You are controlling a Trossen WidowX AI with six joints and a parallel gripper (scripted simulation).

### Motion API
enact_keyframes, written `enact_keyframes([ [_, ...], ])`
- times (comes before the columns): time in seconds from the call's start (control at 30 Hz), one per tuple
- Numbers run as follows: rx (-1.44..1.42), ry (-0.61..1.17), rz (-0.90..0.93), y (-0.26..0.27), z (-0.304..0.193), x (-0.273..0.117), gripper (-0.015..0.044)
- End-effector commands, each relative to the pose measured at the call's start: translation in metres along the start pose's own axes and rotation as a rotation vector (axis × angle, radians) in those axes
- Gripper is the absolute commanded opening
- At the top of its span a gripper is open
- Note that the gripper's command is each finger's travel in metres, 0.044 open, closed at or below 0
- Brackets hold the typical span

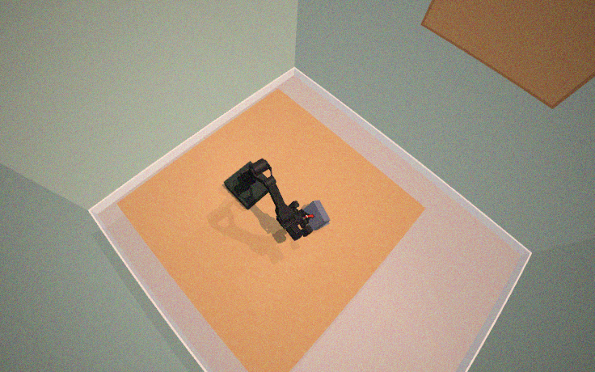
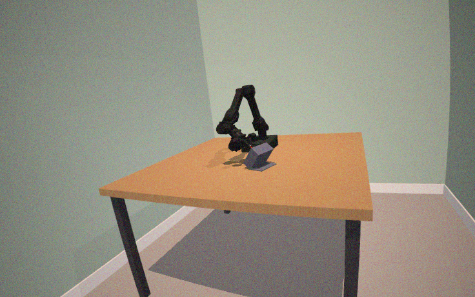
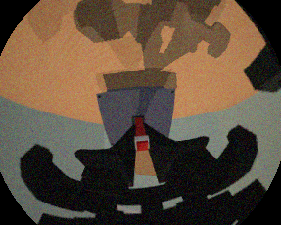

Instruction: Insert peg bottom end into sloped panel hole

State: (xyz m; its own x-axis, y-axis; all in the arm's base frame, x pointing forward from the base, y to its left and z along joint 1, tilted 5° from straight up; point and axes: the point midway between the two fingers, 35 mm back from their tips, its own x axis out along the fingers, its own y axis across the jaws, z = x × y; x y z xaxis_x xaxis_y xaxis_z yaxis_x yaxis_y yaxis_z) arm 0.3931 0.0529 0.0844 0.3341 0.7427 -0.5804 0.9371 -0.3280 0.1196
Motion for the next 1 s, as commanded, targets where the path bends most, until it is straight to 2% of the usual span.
enact_keyframes([
  [0.0,0.0,0.0,0.0,0.0,0.0,0.0,0.0026],
  [0.53,0.0,-0.002,0.0,0.001,0.0,-0.004,0.044],
  [0.97,0.001,-0.01,-0.001,0.003,0.003,-0.027,0.044],
])
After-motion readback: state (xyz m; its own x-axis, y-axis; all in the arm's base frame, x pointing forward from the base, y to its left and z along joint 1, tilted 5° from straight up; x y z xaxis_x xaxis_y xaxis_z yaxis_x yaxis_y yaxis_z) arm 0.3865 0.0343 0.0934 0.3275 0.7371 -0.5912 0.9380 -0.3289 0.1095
